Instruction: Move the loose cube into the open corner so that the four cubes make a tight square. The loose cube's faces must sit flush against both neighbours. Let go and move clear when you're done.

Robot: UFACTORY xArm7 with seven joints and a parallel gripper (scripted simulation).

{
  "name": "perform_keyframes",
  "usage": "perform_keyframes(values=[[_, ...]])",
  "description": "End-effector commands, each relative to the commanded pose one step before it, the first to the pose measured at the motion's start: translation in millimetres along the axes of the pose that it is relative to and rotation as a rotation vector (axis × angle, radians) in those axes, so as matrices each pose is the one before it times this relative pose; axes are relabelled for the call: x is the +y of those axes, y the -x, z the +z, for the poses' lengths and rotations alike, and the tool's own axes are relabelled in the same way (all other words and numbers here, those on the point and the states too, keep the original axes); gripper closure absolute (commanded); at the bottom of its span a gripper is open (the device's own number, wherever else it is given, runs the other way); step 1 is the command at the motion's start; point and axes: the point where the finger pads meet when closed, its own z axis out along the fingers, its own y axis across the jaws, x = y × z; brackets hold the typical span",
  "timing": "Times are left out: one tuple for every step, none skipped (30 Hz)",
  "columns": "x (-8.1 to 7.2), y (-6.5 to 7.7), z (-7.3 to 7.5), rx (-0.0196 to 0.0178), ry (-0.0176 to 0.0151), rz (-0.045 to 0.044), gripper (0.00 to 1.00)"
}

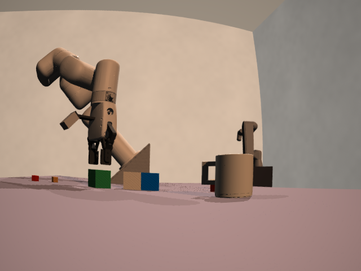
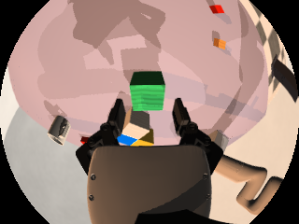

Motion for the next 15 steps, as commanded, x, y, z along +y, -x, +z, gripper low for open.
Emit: perform_keyframes(values=[[-1.49, -0.17, -1.92, 0.00138, -0.00457, -0.00036, 0.20], [0.00, 0.00, 0.00, 0.00000, 0.00000, 0.00000, 0.20], [-0.03, 0.00, 0.00, 0.00000, 0.00000, 0.00000, 0.20], [0.00, 0.00, 0.00, 0.00000, 0.00000, 0.00000, 0.20], [0.00, 0.00, 0.00, 0.00000, 0.00000, 0.00000, 0.20], [-0.06, -0.01, 0.00, 0.00000, 0.00000, 0.00000, 0.20], [-0.10, -0.01, 0.00, 0.00000, 0.00000, 0.00000, 0.20], [-0.14, -0.02, 0.00, 0.00000, 0.00000, 0.00000, 0.20], [-0.17, -0.02, 0.00, 0.00000, 0.00000, 0.00000, 0.20], [-0.19, -0.02, 0.00, 0.00000, 0.00000, 0.00000, 0.20], [-0.19, -0.02, 0.00, 0.00000, 0.00000, 0.00000, 0.20], [-0.19, -0.02, 0.00, 0.00000, 0.00000, 0.00000, 0.20], [-0.17, -0.02, 0.00, 0.00000, 0.00000, 0.00000, 0.20], [-0.14, -0.02, 0.00, 0.00000, 0.00000, 0.00000, 0.20], [-0.10, -0.01, 0.00, 0.00000, 0.00000, 0.00000, 0.20]])
